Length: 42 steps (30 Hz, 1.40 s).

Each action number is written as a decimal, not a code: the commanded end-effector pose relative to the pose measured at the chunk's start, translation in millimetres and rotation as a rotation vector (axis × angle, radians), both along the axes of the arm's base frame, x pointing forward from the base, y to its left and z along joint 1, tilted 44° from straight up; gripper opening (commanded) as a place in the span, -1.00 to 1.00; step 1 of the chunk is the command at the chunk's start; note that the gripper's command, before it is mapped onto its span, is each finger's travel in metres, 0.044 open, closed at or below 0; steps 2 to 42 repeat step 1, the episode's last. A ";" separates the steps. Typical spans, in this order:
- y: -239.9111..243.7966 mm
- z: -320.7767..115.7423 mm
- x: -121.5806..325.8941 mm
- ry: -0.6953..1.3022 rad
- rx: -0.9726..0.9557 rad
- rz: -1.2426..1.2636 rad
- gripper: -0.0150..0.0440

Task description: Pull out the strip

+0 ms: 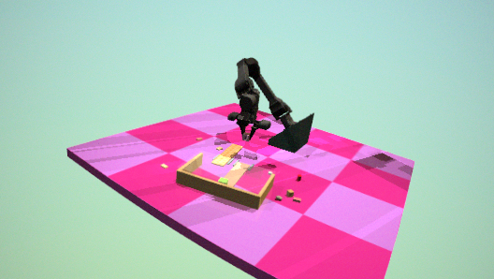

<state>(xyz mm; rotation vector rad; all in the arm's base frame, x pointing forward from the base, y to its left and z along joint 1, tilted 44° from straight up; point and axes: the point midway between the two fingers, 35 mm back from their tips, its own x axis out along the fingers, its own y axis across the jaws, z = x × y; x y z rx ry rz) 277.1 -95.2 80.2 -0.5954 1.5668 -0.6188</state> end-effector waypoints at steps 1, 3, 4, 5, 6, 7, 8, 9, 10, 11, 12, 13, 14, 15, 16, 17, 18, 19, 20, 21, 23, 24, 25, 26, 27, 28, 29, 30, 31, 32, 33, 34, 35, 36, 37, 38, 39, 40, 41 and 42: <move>0.5 0.0 0.0 -0.004 0.004 -0.005 -0.49; 0.5 0.0 0.0 -0.004 0.004 -0.005 -0.49; 0.5 0.0 0.0 -0.004 0.004 -0.005 -0.49; 0.5 0.0 0.0 -0.004 0.004 -0.005 -0.49; 0.5 0.0 0.0 -0.004 0.004 -0.005 -0.49; 0.5 0.0 0.0 -0.004 0.004 -0.005 -0.49; 0.5 0.0 0.0 -0.004 0.004 -0.005 -0.49; 0.5 0.0 0.0 -0.004 0.004 -0.005 -0.49; 0.5 0.0 0.0 -0.004 0.004 -0.005 -0.49; 0.5 0.0 0.0 -0.004 0.004 -0.005 -0.49; 0.5 0.0 0.0 -0.004 0.004 -0.005 -0.49; 0.5 0.0 0.0 -0.004 0.004 -0.005 -0.49; 0.5 0.0 0.0 -0.004 0.004 -0.005 -0.49; 0.5 0.0 0.0 -0.004 0.004 -0.005 -0.49; 0.5 0.0 0.0 -0.004 0.004 -0.005 -0.49; 0.5 0.0 0.0 -0.004 0.004 -0.005 -0.49; 0.5 0.0 0.0 -0.004 0.004 -0.005 -0.49; 0.5 0.0 0.0 -0.004 0.004 -0.005 -0.49; 0.5 0.0 0.0 -0.004 0.004 -0.005 -0.49; 0.5 0.0 0.0 -0.004 0.004 -0.005 -0.49; 0.5 0.0 0.0 -0.004 0.004 -0.005 -0.49; 0.5 0.0 0.0 -0.004 0.004 -0.005 -0.49; 0.5 0.0 0.0 -0.004 0.004 -0.005 -0.49; 0.5 0.0 0.0 -0.004 0.004 -0.005 -0.49; 0.5 0.0 0.0 -0.004 0.004 -0.005 -0.49; 0.5 0.0 0.0 -0.004 0.004 -0.005 -0.49; 0.5 0.0 0.0 -0.004 0.004 -0.005 -0.49; 0.5 0.0 0.0 -0.004 0.004 -0.005 -0.49; 0.5 0.0 0.0 -0.004 0.004 -0.005 -0.49; 0.5 0.0 0.0 -0.004 0.004 -0.005 -0.49; 0.5 0.0 0.0 -0.004 0.004 -0.005 -0.49; 0.5 0.0 0.0 -0.004 0.004 -0.005 -0.49; 0.5 0.0 0.0 -0.004 0.004 -0.005 -0.49; 0.5 0.0 0.0 -0.004 0.004 -0.005 -0.49; 0.5 0.0 0.0 -0.004 0.004 -0.005 -0.49; 0.5 0.0 0.0 -0.004 0.004 -0.005 -0.49; 0.5 0.0 0.0 -0.004 0.004 -0.005 -0.49; 0.5 0.0 0.0 -0.004 0.004 -0.005 -0.49; 0.5 0.0 0.0 -0.004 0.004 -0.005 -0.49; 0.5 0.0 0.0 -0.004 0.004 -0.005 -0.49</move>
